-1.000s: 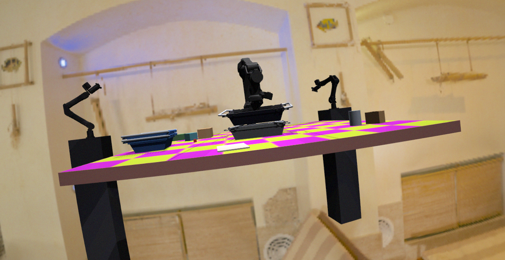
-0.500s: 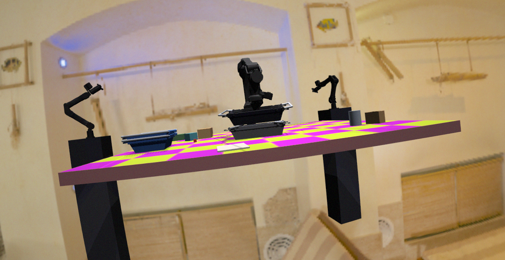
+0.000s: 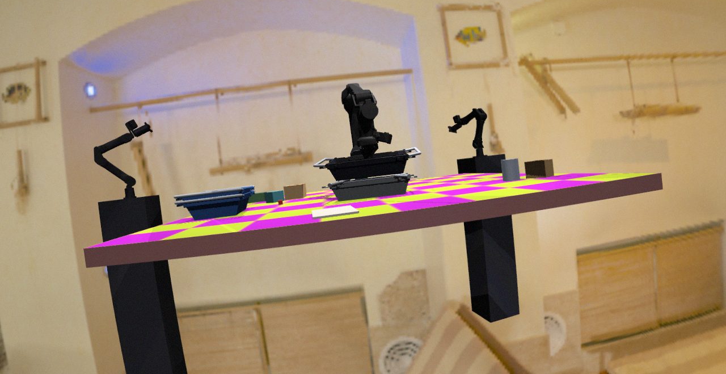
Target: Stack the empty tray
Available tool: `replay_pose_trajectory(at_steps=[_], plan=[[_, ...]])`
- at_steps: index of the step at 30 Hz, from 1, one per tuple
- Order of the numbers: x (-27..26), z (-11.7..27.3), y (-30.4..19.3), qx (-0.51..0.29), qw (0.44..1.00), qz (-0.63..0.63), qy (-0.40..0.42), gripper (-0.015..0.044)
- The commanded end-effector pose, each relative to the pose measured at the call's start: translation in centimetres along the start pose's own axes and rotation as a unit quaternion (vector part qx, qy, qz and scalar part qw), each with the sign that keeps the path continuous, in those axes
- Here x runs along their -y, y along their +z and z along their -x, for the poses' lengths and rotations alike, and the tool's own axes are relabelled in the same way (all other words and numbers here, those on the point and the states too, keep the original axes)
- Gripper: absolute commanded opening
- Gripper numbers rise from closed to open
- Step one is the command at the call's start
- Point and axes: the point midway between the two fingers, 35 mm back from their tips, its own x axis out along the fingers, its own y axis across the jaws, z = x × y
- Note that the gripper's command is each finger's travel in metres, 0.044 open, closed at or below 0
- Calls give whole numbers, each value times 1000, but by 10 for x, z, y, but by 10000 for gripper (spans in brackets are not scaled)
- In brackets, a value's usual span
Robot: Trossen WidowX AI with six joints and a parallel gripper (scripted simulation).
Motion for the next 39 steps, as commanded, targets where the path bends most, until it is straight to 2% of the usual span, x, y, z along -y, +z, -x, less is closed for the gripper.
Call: replay_pose_trajectory(at_steps=[1,13,23,39], plan=[[-8,-6,0,0,1000,-3,18,0],[0,0,0,0,1000,0,1,0],[-11,-14,0,0,1000,-3,18,0],[-11,-14,0,0,1000,-3,18,0]])
